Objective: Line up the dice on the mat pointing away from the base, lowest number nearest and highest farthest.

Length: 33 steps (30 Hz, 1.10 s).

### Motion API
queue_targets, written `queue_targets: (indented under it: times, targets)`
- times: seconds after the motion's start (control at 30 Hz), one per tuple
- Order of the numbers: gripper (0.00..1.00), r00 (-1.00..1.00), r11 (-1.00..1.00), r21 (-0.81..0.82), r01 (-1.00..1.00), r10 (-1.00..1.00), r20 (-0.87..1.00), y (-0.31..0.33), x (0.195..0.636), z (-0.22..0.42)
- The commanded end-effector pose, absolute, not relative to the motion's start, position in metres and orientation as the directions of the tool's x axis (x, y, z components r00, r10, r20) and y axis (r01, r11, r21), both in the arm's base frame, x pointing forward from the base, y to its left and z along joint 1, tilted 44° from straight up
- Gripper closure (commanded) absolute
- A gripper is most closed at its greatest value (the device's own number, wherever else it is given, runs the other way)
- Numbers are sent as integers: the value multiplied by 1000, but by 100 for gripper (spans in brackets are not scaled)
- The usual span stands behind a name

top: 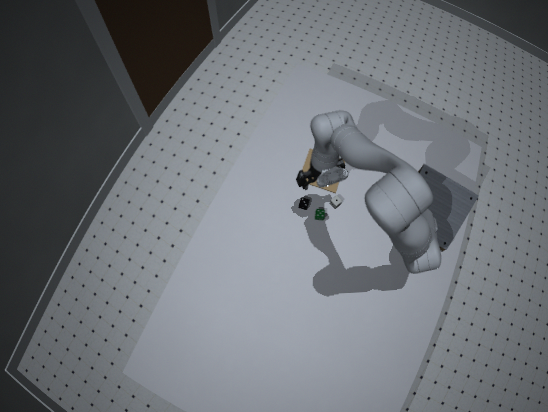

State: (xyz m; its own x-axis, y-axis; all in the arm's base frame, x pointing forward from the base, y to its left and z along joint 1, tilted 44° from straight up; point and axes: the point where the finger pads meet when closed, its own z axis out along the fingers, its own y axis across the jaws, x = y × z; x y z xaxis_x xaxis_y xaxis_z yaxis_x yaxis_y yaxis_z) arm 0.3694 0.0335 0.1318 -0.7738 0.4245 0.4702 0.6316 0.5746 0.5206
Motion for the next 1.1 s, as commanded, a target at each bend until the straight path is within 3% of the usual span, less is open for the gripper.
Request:
queue_targets:
  times: [0.0, 0.4, 1.07]
  targets:
    - [0, -774, 574, 521, 632, 428, 466, 32, 370, 133]
    - [0, -793, 587, 535, 608, 411, 450, 29, 365, 130]
    - [0, -948, 689, 653, 316, 196, 251, 10, 302, 110]
